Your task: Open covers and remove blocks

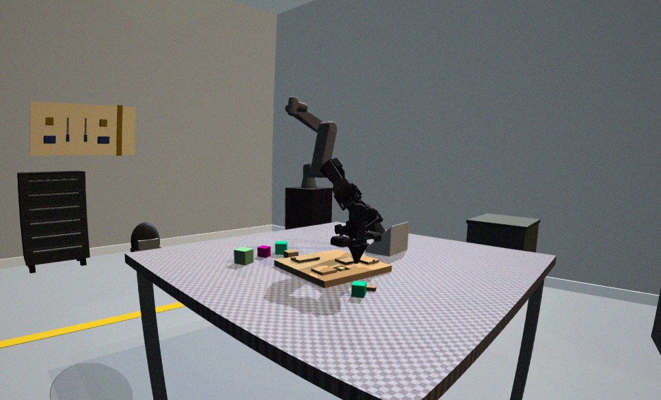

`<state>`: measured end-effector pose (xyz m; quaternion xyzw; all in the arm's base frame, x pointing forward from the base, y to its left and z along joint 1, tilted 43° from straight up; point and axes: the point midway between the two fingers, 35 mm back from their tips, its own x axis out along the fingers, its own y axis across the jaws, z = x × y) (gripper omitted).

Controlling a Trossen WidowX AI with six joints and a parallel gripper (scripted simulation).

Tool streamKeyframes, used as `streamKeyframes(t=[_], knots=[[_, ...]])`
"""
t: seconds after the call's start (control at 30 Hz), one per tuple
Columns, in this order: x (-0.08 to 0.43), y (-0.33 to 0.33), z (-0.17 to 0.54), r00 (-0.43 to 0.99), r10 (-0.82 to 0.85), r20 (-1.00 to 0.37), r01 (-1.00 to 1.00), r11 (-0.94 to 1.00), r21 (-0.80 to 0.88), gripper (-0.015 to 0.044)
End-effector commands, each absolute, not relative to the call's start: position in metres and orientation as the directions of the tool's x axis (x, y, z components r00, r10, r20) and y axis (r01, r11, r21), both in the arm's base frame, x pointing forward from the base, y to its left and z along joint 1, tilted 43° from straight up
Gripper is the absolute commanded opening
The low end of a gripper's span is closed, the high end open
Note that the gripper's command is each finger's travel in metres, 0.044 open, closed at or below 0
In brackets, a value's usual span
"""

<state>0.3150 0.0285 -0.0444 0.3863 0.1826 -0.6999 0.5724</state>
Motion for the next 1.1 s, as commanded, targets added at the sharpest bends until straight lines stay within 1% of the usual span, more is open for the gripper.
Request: streamKeyframes(t=[0.0,1.07], knots=[[0.312,0.024,-0.048,-0.048,-0.666,-0.744,0.946,-0.27,0.18,0.0],[0.306,0.004,-0.028,-0.048,-0.666,-0.745,0.946,-0.269,0.179,0.0]])
